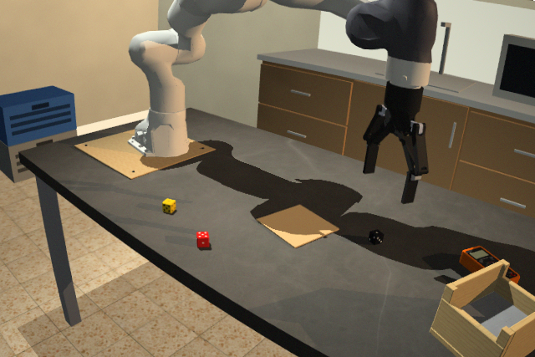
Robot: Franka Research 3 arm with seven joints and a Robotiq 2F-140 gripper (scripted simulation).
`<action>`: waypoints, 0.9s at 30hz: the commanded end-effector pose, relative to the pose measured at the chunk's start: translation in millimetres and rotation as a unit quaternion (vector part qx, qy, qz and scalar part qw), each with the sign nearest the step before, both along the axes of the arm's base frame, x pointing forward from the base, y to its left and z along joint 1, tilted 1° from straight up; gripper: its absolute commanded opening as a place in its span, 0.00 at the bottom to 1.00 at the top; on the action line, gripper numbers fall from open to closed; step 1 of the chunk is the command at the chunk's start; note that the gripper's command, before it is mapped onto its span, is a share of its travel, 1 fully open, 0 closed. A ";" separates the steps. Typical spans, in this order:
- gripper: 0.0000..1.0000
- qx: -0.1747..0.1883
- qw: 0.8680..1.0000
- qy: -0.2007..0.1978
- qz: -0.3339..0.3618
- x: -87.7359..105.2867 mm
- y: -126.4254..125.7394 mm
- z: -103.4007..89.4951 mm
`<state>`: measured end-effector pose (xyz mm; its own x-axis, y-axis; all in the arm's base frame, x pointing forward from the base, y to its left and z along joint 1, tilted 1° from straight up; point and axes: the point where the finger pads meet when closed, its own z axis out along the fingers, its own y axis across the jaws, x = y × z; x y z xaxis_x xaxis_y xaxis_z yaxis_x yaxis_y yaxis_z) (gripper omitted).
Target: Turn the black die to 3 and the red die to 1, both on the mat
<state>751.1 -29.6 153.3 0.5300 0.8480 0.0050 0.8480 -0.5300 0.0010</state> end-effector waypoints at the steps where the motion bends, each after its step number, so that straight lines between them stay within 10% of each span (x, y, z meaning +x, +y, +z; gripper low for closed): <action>1: 1.00 0.001 0.996 -0.001 -0.087 0.7 2.2 -0.6; 27: 1.00 0.002 0.953 0.001 -0.303 0.4 2.6 -4.8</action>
